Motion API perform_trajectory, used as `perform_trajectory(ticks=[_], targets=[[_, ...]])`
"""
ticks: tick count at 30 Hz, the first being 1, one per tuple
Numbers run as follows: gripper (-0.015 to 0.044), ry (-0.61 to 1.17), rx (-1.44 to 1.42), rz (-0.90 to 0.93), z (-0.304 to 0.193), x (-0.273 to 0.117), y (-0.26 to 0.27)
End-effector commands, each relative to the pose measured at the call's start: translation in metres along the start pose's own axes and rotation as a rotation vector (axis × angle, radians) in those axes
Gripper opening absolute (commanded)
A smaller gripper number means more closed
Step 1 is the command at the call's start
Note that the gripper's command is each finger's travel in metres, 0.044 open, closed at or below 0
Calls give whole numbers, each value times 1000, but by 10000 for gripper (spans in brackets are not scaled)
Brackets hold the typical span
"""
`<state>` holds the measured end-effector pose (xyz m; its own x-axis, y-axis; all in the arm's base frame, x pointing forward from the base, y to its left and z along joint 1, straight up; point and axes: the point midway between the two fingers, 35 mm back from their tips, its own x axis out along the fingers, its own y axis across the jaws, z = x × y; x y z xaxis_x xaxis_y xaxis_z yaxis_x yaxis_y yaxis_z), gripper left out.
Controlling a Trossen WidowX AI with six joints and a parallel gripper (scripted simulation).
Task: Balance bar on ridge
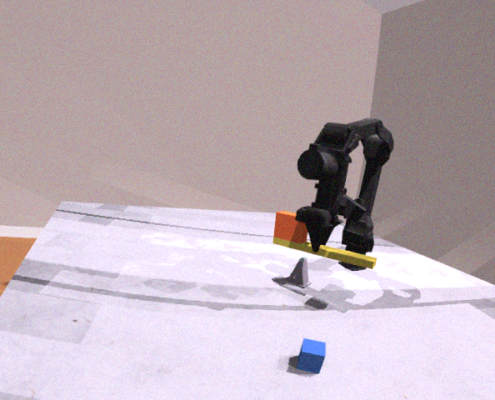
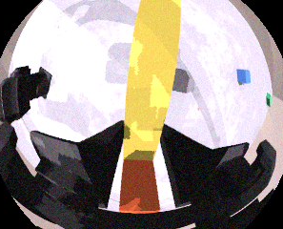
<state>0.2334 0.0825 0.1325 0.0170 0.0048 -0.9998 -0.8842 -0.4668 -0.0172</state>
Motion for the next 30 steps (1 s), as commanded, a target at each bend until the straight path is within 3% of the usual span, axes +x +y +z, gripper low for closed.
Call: perform_trajectory(ticks=[1,30], targets=[[0,0,-6,-5,0,5,1],[0,0,-7,-5,0,17,3]])
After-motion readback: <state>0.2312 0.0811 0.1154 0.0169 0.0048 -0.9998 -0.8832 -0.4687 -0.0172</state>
